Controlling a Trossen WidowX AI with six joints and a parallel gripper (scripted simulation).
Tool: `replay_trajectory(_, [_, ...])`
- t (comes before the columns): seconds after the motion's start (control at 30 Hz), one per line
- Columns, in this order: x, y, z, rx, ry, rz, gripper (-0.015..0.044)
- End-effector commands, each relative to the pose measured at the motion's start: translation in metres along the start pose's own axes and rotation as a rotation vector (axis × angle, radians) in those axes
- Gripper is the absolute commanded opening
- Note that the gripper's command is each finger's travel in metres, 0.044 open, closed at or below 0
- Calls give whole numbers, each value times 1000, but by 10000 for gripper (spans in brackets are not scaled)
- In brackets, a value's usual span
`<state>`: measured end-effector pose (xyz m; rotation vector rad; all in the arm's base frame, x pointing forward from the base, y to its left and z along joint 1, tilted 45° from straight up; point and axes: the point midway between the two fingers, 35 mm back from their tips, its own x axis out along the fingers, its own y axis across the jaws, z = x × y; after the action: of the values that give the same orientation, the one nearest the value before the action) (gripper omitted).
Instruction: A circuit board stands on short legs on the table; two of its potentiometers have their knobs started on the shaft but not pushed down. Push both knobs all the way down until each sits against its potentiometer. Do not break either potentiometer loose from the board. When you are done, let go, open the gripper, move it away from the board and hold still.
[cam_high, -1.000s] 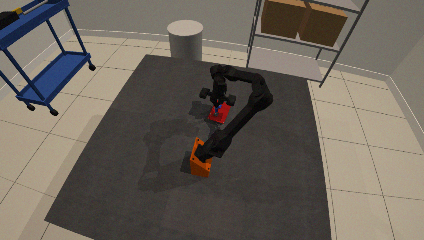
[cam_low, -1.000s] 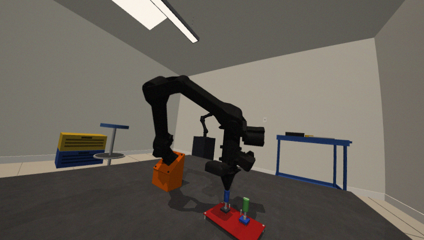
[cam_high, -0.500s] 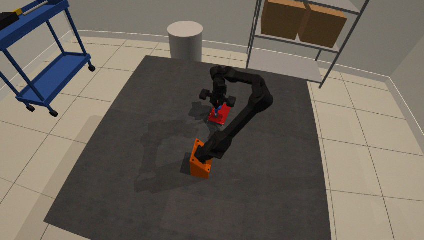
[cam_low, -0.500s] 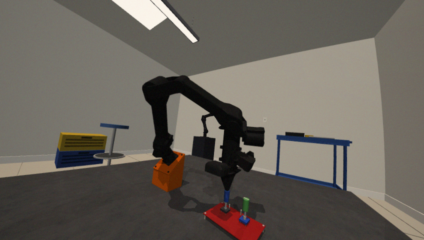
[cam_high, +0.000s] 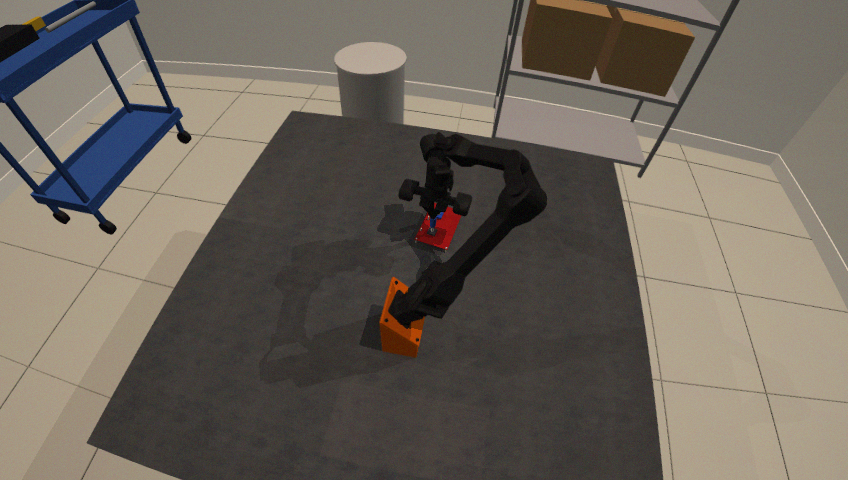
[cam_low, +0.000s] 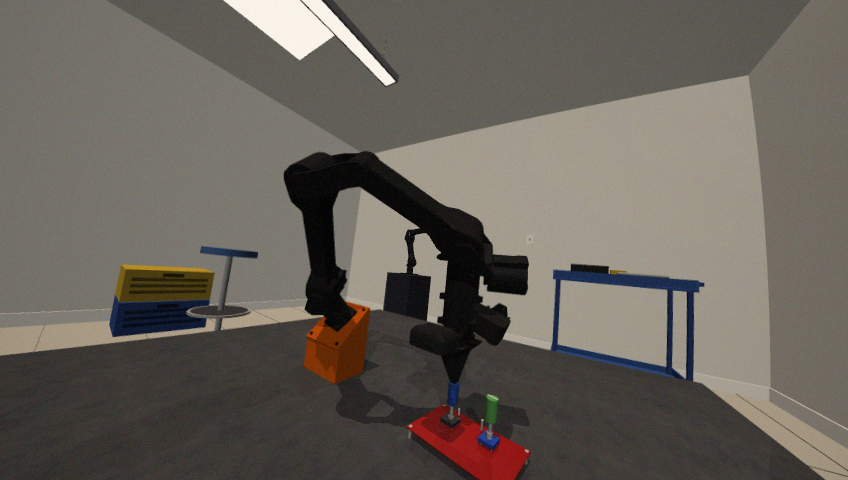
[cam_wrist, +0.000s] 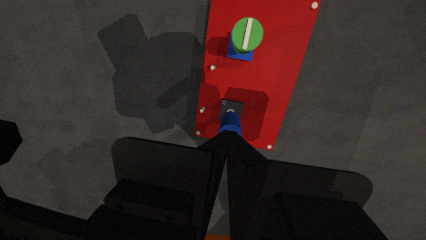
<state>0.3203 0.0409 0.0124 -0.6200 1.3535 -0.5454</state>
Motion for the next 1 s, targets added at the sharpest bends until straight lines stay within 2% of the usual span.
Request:
replay_trajectory(0.0, [4,-1,1,3,0,-3,0])
replay_trajectory(0.97, [15,-1,1,3,0,-3,0])
